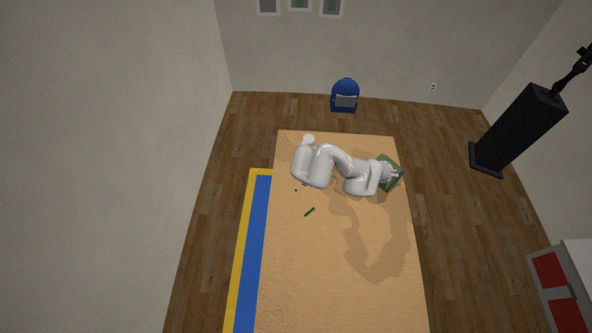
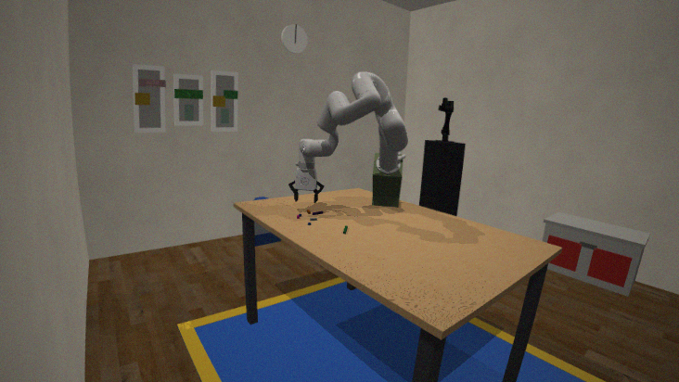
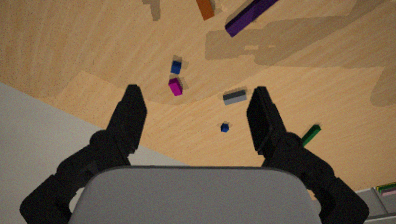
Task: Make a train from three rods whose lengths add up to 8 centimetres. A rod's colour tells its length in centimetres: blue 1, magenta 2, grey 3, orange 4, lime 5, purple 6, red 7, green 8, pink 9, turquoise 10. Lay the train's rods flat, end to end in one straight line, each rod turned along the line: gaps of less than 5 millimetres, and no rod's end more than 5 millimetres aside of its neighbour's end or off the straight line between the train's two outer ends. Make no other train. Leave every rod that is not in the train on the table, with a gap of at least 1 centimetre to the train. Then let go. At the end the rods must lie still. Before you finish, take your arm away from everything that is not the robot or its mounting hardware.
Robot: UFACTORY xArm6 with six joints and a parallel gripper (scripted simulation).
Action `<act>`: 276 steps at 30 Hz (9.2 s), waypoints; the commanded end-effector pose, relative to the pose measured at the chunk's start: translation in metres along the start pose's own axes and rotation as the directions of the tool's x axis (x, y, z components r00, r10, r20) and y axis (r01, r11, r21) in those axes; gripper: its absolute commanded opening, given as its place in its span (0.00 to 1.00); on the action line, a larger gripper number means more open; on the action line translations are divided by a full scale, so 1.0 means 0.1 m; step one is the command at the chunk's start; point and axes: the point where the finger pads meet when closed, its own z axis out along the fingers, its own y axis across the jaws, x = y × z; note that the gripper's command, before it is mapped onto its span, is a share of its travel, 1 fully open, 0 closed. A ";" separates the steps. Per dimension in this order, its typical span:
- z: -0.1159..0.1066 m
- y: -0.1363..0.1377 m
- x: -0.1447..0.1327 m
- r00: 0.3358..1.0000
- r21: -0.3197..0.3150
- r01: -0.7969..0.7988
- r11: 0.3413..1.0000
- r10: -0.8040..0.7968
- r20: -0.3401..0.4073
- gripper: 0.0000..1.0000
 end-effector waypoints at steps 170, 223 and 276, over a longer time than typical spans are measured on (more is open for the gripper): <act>0.00 0.25 -0.59 -0.350 -0.004 0.937 -0.350 -0.937 0.001 1.00; -0.01 0.27 0.27 -1.000 -0.002 0.000 -1.000 0.000 0.000 1.00; -0.01 0.27 0.27 -1.000 -0.002 0.000 -1.000 0.000 0.000 1.00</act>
